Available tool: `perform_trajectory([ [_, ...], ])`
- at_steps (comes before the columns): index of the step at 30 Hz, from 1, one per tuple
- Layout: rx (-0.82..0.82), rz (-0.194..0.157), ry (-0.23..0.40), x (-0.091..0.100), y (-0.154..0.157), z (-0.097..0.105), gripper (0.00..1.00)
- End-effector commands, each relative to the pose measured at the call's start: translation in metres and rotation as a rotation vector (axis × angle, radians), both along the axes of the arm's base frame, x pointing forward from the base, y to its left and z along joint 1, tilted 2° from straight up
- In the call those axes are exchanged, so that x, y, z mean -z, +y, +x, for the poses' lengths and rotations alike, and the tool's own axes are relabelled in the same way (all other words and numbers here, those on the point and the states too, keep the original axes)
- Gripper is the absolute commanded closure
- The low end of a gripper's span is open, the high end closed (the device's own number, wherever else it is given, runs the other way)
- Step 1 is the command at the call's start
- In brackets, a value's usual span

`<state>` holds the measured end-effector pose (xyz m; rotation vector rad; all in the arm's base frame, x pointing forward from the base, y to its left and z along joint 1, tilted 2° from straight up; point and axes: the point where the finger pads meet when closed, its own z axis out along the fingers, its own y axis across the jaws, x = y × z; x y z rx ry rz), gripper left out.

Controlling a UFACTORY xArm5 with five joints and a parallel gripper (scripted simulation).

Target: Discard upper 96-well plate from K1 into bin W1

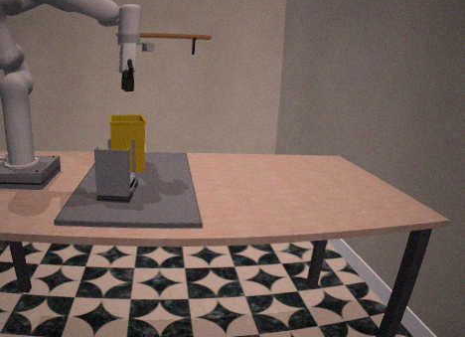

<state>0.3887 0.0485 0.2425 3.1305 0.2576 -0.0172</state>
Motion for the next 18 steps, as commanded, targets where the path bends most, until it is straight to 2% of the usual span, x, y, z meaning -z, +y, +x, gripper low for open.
perform_trajectory([
  [1, 0.034, 0.001, -0.006, -0.004, -0.017, 0.006, 0.00],
  [12, 0.401, -0.002, -0.005, 0.006, -0.070, -0.001, 0.00],
  [14, 0.401, -0.002, -0.005, 0.006, -0.070, -0.001, 0.00],
  [18, 0.534, -0.003, -0.004, 0.009, -0.090, -0.004, 0.00],
])
